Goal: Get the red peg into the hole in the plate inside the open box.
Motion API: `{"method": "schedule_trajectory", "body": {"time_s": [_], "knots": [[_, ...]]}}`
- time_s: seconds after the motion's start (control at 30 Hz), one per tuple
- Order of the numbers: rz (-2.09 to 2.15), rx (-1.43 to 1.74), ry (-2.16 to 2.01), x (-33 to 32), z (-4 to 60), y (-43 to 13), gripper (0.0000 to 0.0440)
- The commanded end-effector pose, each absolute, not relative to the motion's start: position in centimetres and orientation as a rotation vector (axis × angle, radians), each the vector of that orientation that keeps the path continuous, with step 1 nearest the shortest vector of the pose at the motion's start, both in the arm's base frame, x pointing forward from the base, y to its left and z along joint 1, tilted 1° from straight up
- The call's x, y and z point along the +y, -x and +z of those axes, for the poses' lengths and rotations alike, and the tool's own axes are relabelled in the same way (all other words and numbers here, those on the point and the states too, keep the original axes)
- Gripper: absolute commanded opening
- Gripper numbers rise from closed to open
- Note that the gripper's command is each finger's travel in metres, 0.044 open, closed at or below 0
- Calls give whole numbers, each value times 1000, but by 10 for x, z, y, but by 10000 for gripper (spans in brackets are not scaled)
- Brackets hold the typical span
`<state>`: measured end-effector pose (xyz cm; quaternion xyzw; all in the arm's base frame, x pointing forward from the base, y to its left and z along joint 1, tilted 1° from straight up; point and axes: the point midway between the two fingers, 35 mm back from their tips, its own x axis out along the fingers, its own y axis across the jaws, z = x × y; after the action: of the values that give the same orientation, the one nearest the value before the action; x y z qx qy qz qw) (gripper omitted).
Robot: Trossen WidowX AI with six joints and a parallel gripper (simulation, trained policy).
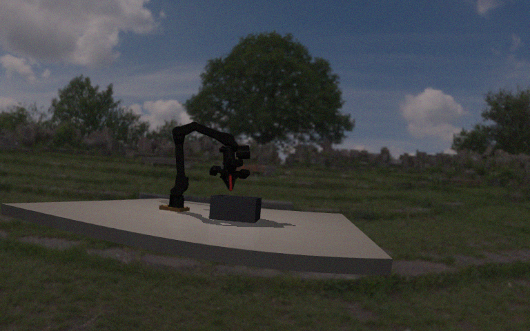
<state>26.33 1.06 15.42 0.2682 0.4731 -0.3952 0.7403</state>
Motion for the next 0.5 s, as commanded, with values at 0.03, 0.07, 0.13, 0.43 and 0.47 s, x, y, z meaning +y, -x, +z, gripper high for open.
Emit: {"method": "schedule_trajectory", "body": {"time_s": [0.03, 0.07, 0.13, 0.43, 0.47], "knots": [[-887, 1013, -595, -6, 154, -276, 0], [-890, 1010, -596, -10, 153, -279, 0], [-895, 1006, -597, -18, 151, -285, 0], [-881, 1028, -585, -47, 136, -304, 1], [-876, 1034, -582, -50, 134, -305, 1]]}}
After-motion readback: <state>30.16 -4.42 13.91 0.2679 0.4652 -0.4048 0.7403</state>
